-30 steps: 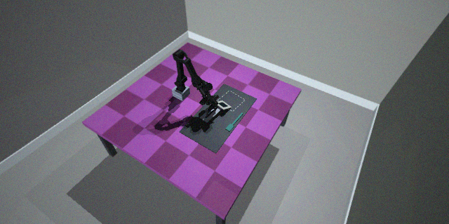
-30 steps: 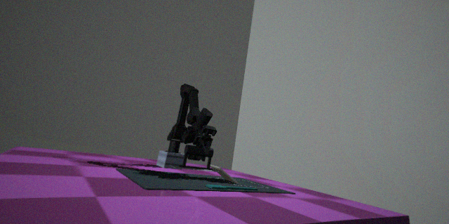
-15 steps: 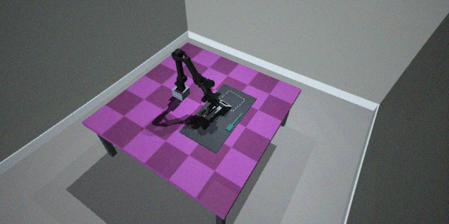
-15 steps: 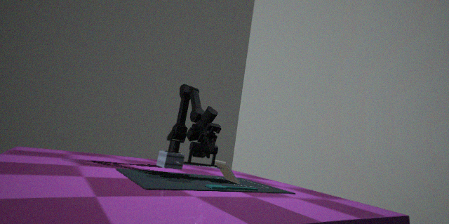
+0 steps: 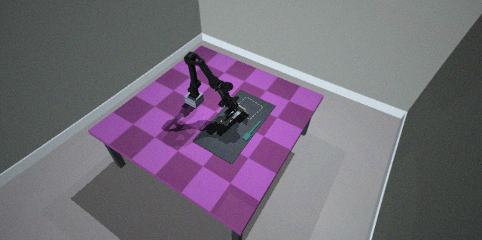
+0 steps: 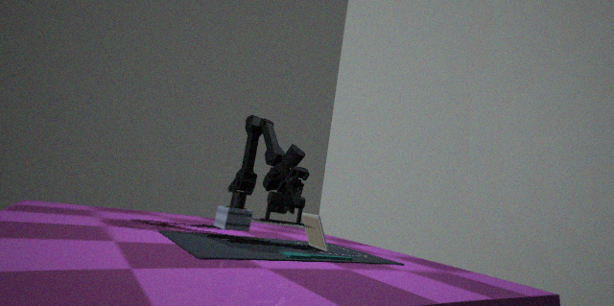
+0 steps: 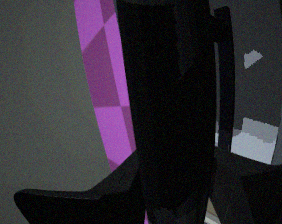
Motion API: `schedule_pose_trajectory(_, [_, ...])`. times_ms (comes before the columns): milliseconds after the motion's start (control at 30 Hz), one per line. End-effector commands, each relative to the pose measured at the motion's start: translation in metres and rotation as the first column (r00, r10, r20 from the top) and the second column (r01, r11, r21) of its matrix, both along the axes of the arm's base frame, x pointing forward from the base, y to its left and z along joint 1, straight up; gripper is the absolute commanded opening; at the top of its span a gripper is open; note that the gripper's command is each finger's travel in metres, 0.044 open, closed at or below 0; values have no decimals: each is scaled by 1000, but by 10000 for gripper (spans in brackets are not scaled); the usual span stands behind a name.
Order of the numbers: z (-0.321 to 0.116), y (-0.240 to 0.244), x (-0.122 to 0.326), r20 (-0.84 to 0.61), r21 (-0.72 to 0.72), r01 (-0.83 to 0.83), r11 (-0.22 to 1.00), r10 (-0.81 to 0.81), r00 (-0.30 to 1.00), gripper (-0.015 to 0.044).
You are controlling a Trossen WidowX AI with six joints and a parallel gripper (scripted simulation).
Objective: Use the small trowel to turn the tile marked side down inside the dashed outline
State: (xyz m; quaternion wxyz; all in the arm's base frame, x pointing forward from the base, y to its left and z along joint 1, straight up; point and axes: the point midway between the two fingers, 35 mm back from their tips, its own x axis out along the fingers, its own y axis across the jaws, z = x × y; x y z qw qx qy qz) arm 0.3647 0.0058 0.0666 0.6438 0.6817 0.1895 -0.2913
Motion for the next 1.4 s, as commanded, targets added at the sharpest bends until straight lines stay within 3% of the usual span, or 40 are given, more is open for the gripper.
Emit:
schedule_pose_trajectory(0, [9,9,7,26,3,1,1000,-1,1000,0])
schedule_pose_trajectory(1367, [-10,58,15,26,9,1,1000,-1,1000,0])
